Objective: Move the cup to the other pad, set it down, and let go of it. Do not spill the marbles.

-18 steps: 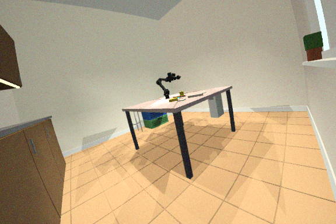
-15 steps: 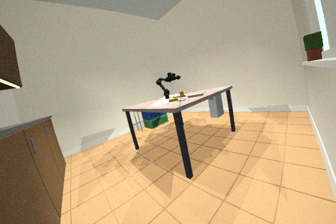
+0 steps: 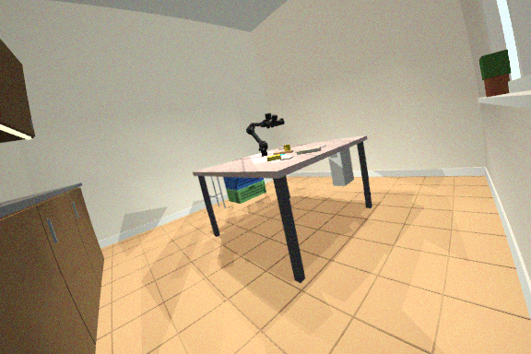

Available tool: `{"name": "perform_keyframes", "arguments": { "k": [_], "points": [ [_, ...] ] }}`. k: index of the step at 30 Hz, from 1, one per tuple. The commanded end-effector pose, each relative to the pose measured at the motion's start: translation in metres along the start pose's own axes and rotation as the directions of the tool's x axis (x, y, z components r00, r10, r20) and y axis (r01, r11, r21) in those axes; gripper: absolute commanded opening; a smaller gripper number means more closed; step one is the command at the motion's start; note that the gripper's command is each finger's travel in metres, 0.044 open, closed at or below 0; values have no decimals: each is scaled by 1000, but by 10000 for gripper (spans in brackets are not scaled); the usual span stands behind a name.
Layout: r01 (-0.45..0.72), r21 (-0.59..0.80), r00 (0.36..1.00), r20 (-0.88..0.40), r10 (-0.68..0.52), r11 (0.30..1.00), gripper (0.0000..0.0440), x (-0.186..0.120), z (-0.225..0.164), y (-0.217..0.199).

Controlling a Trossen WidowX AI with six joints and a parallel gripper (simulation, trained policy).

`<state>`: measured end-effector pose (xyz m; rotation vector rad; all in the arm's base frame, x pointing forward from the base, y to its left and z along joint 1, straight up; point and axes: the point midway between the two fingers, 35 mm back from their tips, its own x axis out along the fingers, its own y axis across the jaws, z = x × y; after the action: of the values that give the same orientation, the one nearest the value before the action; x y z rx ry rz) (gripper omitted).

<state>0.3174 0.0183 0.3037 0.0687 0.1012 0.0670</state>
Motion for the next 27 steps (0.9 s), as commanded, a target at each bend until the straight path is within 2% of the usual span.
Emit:
{"name": "perform_keyframes", "arguments": {
  "k": [1,11,27],
  "points": [
    [-6,35,1000,-30,7,999,86,0,2,4],
    [-19,146,989,-143,40,989,118,1,2,18],
    [30,333,939,-333,87,943,137,0,0,41]
  ]
}}
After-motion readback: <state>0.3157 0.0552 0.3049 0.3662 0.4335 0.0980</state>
